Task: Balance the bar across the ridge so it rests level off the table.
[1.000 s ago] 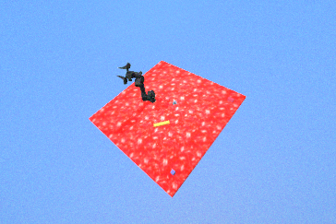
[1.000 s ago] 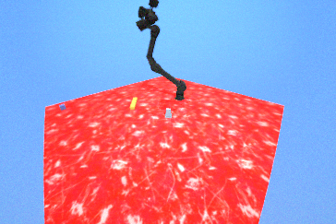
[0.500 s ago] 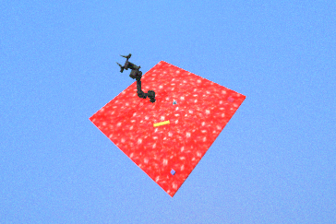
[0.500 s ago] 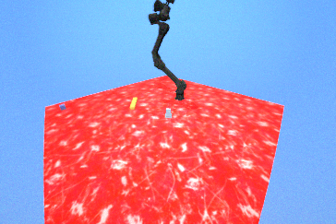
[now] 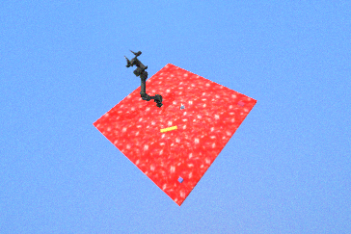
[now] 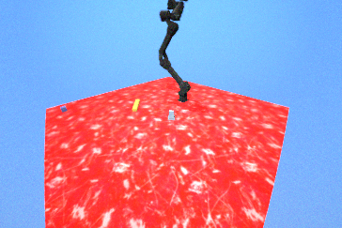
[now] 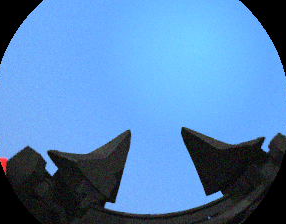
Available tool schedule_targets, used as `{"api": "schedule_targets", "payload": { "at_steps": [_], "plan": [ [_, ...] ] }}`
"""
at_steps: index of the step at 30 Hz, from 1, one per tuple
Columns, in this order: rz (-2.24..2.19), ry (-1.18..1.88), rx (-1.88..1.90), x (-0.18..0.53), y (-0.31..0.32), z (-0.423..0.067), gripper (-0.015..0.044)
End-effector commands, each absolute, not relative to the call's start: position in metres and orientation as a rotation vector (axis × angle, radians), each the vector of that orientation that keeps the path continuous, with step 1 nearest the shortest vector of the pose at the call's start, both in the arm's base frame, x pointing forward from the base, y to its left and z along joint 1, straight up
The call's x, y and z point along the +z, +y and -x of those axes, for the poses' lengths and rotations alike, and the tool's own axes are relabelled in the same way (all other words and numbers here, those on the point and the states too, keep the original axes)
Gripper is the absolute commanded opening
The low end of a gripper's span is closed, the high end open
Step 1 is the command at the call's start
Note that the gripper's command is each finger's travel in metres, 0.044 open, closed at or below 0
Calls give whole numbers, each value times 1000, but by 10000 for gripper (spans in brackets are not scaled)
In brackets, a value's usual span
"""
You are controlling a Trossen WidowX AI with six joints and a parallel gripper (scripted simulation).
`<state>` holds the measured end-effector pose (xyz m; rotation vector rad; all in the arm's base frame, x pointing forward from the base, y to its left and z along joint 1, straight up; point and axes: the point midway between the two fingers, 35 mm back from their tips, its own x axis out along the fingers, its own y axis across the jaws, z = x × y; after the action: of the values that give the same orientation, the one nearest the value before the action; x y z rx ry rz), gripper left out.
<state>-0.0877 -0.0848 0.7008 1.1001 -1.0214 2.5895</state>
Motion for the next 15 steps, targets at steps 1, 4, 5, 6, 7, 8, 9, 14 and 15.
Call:
{"api": "schedule_targets", "payload": {
  "at_steps": [1,4,5,6,7,8,9,14,15],
  "plan": [
    [-1012,-976,2521,702,-49,98,315],
    [-954,-957,2469,703,-27,102,315],
    [-935,-953,2450,703,-20,103,315],
    [-916,-949,2431,702,-13,103,315],
    [-897,-945,2412,702,-6,104,315],
    [-878,-940,2393,702,1,104,315],
    [-859,-936,2374,702,9,104,315],
    [-763,-913,2278,700,45,102,315],
    [-744,-906,2259,699,53,101,315]
  ]
}}
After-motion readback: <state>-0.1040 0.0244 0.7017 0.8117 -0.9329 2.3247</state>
